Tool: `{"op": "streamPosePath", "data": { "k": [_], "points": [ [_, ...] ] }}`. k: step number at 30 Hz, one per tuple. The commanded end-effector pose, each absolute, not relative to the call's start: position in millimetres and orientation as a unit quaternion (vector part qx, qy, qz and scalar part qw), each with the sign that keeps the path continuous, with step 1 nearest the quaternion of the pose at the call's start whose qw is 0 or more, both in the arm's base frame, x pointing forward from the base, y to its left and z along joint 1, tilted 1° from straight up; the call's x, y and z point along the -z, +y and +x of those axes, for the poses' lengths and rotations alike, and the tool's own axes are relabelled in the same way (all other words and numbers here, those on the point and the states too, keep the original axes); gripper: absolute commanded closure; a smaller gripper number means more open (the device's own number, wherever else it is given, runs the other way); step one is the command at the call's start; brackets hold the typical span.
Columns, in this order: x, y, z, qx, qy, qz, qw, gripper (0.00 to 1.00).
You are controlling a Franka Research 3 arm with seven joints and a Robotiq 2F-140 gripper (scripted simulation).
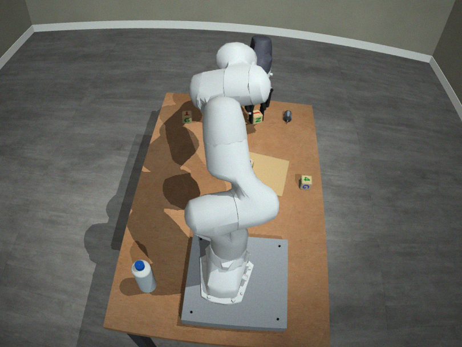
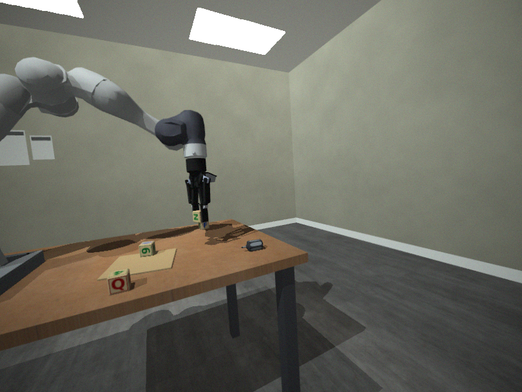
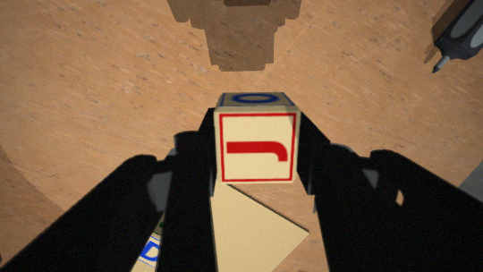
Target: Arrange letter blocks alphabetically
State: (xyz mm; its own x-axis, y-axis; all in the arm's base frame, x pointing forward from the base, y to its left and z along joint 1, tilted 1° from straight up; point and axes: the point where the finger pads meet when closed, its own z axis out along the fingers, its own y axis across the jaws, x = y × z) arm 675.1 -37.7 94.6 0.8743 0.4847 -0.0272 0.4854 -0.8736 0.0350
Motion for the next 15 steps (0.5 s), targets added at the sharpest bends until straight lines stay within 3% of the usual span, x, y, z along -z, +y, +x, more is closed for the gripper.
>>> {"op": "streamPosePath", "data": {
  "k": [1, 15],
  "points": [
    [-97, -39, 673, 0.003, 0.183, 0.983, 0.026, 0.67],
    [-101, -46, 658, 0.001, 0.094, 0.995, 0.034, 0.67]
  ]
}}
